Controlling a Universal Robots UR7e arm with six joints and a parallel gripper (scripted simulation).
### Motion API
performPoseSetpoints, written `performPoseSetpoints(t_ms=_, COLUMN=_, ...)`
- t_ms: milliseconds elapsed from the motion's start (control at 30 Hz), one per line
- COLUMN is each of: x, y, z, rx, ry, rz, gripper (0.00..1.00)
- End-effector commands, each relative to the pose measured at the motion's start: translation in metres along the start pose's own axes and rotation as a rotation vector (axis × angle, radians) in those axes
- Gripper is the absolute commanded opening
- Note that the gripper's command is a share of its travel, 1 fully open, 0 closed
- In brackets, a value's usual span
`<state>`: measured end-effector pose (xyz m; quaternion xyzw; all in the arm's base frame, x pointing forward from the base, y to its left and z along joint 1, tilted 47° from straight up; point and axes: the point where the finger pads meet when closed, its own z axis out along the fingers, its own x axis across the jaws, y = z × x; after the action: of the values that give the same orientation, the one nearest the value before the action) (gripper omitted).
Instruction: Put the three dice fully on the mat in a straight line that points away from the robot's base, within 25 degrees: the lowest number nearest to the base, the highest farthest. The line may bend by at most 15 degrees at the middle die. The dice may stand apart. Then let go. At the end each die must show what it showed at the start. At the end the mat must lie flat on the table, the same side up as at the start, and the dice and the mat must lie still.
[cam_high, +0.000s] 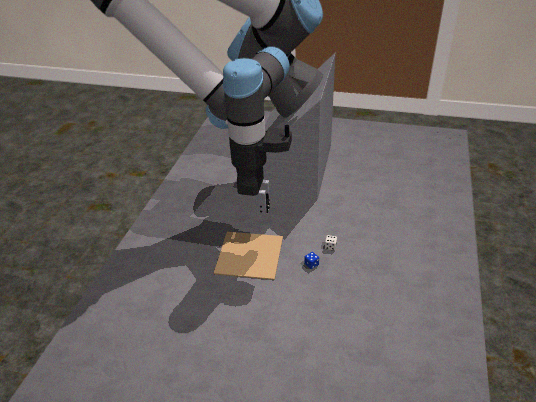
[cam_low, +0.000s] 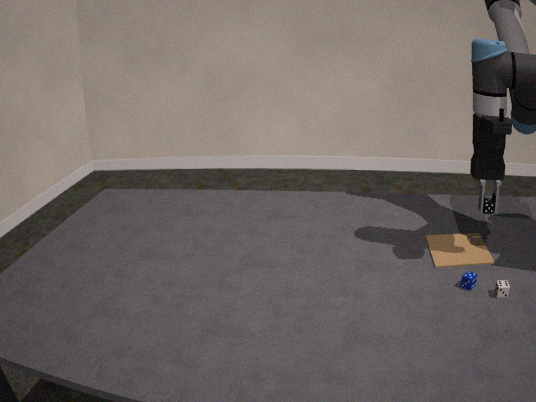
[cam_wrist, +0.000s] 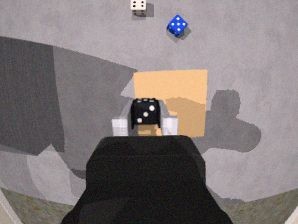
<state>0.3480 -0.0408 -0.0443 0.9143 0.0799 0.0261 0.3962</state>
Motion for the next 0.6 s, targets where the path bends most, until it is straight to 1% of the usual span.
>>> performPoseSetpoints(t_ms=0, x=0.0010, y=0.0183, z=-0.0009, rx=-0.003, ry=0.002, rz=0.154, gripper=0.49)
performPoseSetpoints(t_ms=567, x=0.0023, y=0.0200, z=-0.0008, rx=-0.004, ry=0.003, rz=0.168, gripper=0.49)
